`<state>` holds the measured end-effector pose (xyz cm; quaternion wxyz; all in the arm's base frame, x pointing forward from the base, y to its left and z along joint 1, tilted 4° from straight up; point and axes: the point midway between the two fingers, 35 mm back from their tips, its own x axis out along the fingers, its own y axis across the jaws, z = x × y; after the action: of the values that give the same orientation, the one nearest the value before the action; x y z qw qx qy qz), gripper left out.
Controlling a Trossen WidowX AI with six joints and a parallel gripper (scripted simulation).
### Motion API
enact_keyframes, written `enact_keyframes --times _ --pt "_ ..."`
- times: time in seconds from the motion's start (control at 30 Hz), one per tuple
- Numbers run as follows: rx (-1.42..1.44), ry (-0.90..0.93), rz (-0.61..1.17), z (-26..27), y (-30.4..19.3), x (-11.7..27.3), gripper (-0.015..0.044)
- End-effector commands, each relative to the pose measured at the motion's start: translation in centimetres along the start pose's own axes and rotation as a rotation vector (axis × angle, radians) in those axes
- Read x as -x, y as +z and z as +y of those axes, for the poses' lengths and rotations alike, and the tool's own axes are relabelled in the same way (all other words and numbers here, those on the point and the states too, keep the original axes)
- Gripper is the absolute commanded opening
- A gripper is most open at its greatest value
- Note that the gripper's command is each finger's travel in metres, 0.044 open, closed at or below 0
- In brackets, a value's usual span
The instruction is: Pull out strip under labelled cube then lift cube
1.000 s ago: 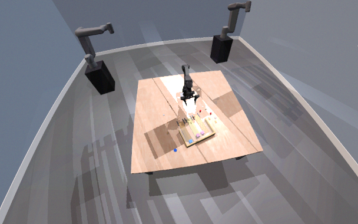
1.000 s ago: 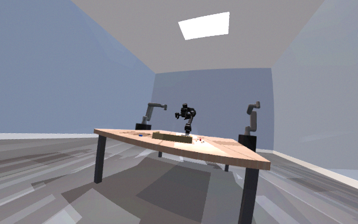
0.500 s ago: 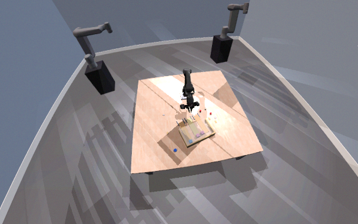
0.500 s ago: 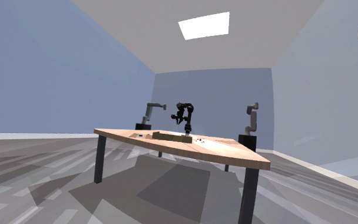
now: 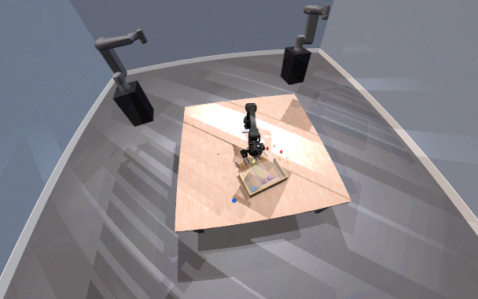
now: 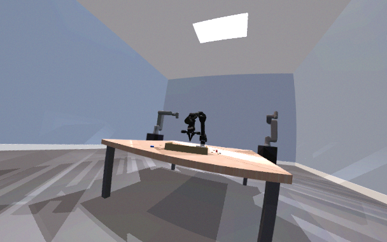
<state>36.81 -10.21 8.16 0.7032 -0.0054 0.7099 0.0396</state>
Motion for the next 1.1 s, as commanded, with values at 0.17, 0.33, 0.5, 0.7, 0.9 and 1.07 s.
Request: enact_keyframes --times 0.17,0.33,0.5,0.7,0.9,1.07 --pt "0.006 -0.004 0.004 -0.1 0.2 -1.1 0.0000" --pt "0.006 -0.004 0.004 -0.1 0.3 -1.9 0.0000" --pt "0.006 -0.004 0.004 -0.1 0.3 -2.8 0.0000" --pt "0.006 -0.004 0.004 -0.1 0.4 -3.7 0.0000" --pt "0.006 -0.004 0.004 0.0 0.4 -4.7 0.0000" --pt "0.006 -0.004 0.004 0.0 0.5 -5.5 0.0000"
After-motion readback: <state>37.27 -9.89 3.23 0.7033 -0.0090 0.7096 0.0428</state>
